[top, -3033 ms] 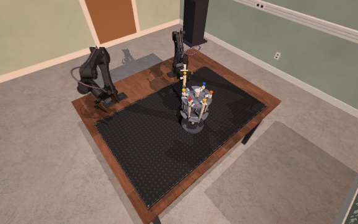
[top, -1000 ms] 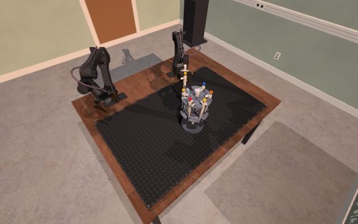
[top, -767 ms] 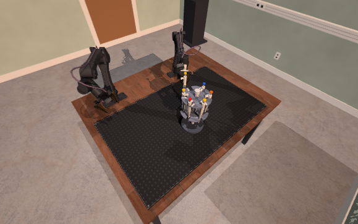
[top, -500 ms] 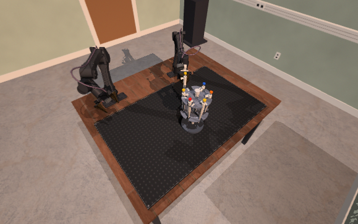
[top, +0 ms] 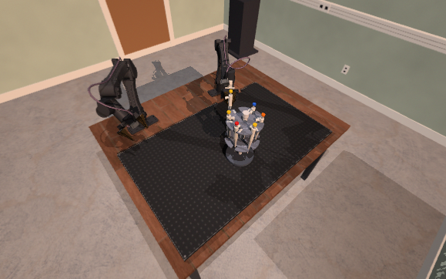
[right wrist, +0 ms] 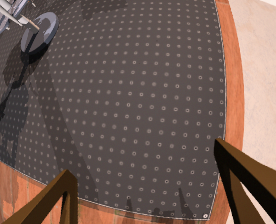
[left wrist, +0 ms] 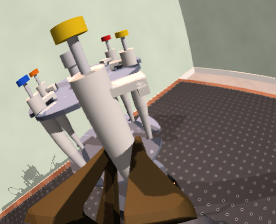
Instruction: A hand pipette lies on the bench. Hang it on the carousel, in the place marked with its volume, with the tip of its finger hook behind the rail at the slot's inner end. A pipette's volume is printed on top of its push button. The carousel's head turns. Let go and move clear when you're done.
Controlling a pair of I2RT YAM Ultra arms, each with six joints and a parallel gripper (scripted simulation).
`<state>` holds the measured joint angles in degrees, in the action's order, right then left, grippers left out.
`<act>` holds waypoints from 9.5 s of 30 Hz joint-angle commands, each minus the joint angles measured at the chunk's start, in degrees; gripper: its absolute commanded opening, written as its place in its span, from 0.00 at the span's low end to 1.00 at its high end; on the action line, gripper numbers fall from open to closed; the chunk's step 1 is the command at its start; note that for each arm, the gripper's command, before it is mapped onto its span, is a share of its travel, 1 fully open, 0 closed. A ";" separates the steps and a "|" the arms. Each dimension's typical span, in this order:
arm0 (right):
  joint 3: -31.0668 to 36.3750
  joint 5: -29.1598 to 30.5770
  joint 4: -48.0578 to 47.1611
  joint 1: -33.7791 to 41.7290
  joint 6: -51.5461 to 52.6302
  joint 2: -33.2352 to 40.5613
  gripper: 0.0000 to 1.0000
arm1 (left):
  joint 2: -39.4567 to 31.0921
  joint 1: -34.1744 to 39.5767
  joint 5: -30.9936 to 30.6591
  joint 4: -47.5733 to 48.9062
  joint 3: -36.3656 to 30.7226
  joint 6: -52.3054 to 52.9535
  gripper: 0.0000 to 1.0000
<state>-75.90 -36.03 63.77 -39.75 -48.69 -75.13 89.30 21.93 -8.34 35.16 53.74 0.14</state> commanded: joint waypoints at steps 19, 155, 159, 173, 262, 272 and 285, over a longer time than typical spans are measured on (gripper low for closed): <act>-0.95 -1.08 -0.60 -0.47 -0.39 -0.34 1.00 | -1.14 0.88 0.74 2.06 0.80 -0.51 0.12; -0.95 -1.08 -0.60 -0.47 -0.39 -0.34 1.00 | 4.31 -1.46 -1.43 -0.78 8.42 -0.43 0.12; -0.95 -1.08 -0.60 -0.47 -0.39 -0.34 1.00 | 4.31 -1.46 -1.43 -0.78 8.42 -0.43 0.12; -0.95 -1.08 -0.60 -0.47 -0.39 -0.34 1.00 | 4.31 -1.46 -1.43 -0.78 8.42 -0.43 0.12; -0.95 -1.08 -0.60 -0.47 -0.39 -0.34 1.00 | 4.99 -1.96 -2.12 1.12 7.46 -0.43 0.12; -0.95 -1.08 -0.60 -0.47 -0.39 -0.34 1.00 | 4.99 -1.96 -2.12 1.12 7.46 -0.43 0.12; -0.95 -1.08 -0.60 -0.47 -0.39 -0.34 1.00 | 4.99 -1.96 -2.12 1.12 7.46 -0.43 0.12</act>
<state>-75.90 -36.03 63.77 -39.75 -48.69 -75.13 95.15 20.38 -9.87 34.98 59.61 0.12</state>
